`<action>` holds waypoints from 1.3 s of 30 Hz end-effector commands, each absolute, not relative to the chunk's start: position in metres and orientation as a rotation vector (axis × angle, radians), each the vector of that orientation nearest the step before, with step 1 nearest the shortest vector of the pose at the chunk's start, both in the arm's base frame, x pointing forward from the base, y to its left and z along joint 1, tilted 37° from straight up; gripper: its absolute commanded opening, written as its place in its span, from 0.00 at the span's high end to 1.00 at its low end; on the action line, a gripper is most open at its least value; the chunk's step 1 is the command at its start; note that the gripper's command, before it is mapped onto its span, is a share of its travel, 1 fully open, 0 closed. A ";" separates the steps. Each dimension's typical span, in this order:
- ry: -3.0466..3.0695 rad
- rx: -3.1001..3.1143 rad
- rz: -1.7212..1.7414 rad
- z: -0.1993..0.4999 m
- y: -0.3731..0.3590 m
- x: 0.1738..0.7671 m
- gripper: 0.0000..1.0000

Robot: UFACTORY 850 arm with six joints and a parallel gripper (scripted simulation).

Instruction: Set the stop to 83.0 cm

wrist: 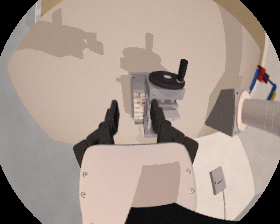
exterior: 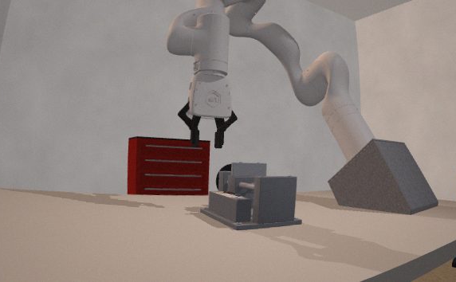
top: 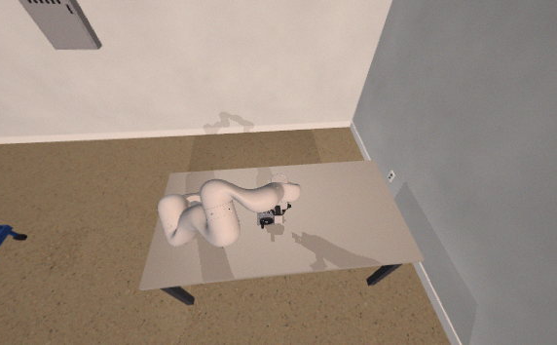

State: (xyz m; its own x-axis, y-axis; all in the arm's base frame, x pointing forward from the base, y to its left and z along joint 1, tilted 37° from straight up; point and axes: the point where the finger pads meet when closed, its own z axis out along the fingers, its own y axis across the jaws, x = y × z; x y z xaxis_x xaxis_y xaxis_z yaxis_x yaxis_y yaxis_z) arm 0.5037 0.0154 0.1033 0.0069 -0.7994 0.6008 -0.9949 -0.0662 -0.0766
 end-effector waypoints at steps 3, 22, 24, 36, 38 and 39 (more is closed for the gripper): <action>-1.845 1.922 0.723 0.104 0.016 0.504 0.43; -1.845 1.922 0.723 0.104 0.016 0.504 0.43; -1.845 1.922 0.723 0.104 0.016 0.504 0.43; -1.845 1.922 0.723 0.109 0.006 0.484 0.43; -1.845 1.922 0.723 0.114 -0.005 0.462 0.43; -1.845 1.922 0.723 0.117 -0.011 0.449 0.43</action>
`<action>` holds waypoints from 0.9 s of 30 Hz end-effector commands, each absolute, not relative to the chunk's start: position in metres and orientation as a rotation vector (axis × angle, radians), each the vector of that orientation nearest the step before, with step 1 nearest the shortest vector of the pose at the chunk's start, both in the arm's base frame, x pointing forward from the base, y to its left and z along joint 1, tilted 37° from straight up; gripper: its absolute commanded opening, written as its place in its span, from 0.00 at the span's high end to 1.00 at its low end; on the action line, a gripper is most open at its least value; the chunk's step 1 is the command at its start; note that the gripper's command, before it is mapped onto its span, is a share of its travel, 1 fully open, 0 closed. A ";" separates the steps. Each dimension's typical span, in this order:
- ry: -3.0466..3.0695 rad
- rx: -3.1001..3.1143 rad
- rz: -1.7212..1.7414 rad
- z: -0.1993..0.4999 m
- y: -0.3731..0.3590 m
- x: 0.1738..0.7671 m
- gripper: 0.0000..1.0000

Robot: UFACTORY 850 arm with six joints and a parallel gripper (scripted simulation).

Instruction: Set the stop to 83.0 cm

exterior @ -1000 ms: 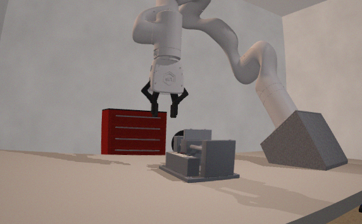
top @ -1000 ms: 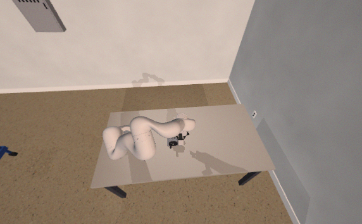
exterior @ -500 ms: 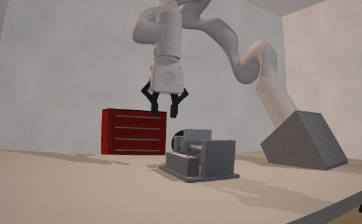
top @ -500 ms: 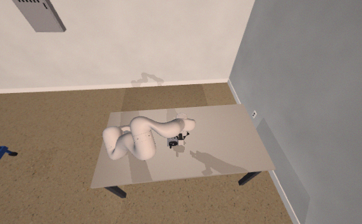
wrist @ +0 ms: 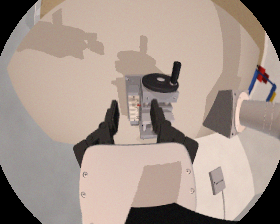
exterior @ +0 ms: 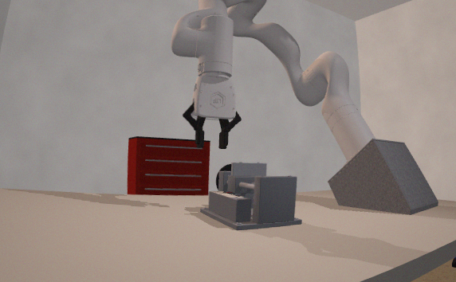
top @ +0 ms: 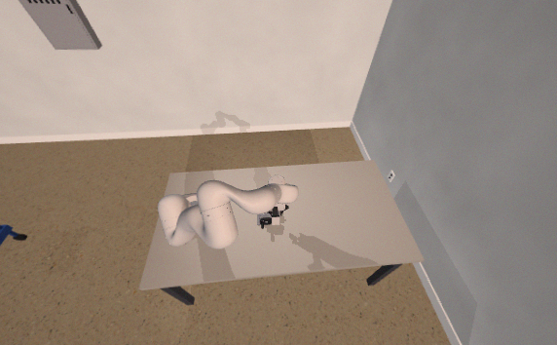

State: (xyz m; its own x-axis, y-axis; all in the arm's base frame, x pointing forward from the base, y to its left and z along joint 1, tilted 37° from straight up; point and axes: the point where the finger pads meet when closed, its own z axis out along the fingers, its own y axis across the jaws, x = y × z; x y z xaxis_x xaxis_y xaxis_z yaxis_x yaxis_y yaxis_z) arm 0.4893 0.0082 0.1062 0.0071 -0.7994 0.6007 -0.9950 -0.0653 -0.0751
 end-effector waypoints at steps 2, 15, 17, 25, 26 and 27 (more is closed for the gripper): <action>-1.845 1.922 0.723 0.120 -0.017 0.437 0.43; -1.845 1.922 0.723 0.128 -0.034 0.404 0.43; -1.845 1.922 0.723 0.128 -0.034 0.404 0.43; -1.845 1.922 0.723 0.121 -0.039 0.405 0.43; -1.845 1.922 0.723 0.120 -0.040 0.405 0.43; -1.845 1.922 0.723 0.120 -0.040 0.405 0.43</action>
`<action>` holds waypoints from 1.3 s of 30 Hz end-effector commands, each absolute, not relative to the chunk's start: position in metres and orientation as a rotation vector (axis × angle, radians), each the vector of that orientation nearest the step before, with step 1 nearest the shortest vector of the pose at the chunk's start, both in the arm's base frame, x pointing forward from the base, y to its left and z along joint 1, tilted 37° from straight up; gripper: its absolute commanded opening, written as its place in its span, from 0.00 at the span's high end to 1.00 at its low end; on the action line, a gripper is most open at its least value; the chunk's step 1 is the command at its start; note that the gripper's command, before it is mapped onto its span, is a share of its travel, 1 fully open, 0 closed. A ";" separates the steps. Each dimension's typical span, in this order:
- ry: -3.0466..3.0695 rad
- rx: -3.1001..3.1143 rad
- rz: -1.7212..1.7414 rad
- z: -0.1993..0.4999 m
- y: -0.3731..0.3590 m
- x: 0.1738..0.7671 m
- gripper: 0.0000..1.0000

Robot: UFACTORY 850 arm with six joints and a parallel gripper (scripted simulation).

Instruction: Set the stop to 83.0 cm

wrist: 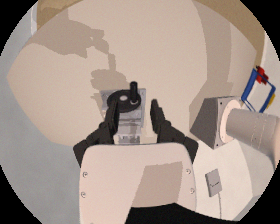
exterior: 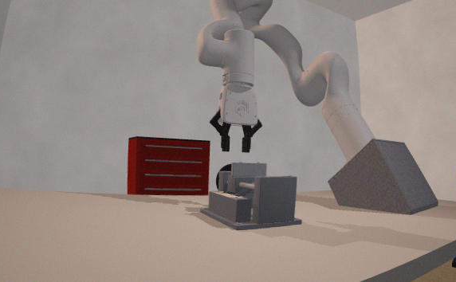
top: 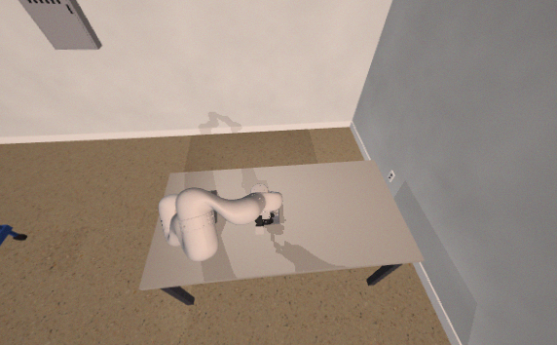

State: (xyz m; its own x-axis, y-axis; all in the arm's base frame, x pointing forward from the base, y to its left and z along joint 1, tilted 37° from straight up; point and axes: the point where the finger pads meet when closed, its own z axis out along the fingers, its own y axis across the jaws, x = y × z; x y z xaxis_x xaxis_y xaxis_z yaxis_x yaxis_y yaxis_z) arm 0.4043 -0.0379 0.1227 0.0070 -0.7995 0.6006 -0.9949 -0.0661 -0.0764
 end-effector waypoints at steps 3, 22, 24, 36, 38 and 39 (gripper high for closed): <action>-1.845 1.922 0.723 0.120 -0.040 0.405 0.43; -1.845 1.922 0.723 0.103 -0.052 0.407 0.43; -1.845 1.922 0.723 0.098 -0.057 0.408 0.43; -1.845 1.922 0.723 0.072 -0.076 0.412 0.43; -1.845 1.922 0.723 0.069 -0.078 0.412 0.43; -1.845 1.922 0.723 0.067 -0.079 0.412 0.43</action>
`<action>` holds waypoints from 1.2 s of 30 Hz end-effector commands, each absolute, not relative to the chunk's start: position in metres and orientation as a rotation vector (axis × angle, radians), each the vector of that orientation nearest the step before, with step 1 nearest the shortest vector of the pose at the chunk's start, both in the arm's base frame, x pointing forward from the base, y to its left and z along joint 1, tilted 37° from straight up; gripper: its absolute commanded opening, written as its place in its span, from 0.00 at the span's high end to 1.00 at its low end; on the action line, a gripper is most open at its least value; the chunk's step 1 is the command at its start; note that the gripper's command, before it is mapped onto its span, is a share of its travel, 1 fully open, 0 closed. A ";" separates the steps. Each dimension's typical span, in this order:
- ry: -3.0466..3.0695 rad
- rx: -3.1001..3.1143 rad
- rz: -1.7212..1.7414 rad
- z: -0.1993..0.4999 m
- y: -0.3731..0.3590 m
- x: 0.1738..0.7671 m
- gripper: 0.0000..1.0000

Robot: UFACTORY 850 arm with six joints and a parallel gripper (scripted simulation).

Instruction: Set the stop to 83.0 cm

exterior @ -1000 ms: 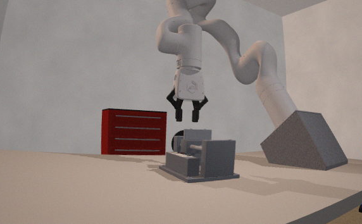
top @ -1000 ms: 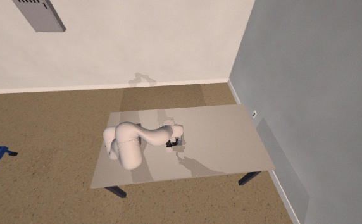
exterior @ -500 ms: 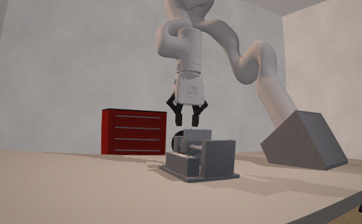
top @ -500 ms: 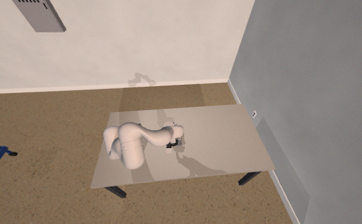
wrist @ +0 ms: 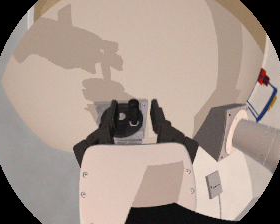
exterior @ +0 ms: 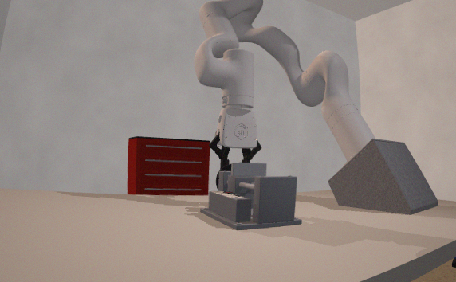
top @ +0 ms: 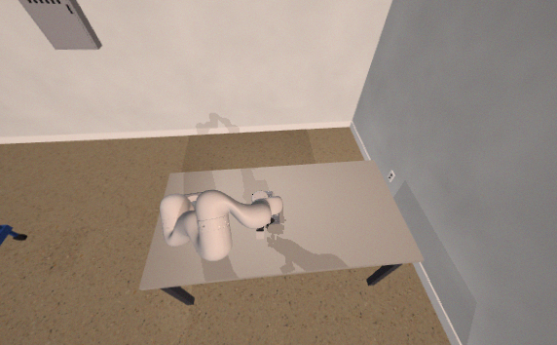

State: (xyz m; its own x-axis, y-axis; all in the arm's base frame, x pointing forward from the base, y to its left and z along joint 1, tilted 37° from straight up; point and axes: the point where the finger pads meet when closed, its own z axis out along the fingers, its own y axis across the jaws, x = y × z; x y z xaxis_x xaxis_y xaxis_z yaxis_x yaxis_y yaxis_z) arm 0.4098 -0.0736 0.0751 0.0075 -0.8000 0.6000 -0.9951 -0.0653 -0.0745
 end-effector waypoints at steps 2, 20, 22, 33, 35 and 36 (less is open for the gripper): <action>-1.845 1.922 0.723 0.066 -0.081 0.412 0.43; -1.845 1.922 0.723 0.064 -0.082 0.412 0.94; -1.845 1.922 0.723 0.064 -0.082 0.412 0.94; -1.845 1.922 0.723 0.064 -0.082 0.412 0.94; -1.845 1.922 0.723 0.064 -0.082 0.412 0.94; -1.845 1.922 0.723 0.064 -0.082 0.412 0.94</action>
State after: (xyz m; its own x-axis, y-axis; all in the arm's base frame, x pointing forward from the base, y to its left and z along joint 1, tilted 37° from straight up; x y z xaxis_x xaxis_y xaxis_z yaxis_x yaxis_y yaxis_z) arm 0.4123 -0.0819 0.0642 0.0065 -0.7996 0.6005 -0.9948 -0.0664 -0.0776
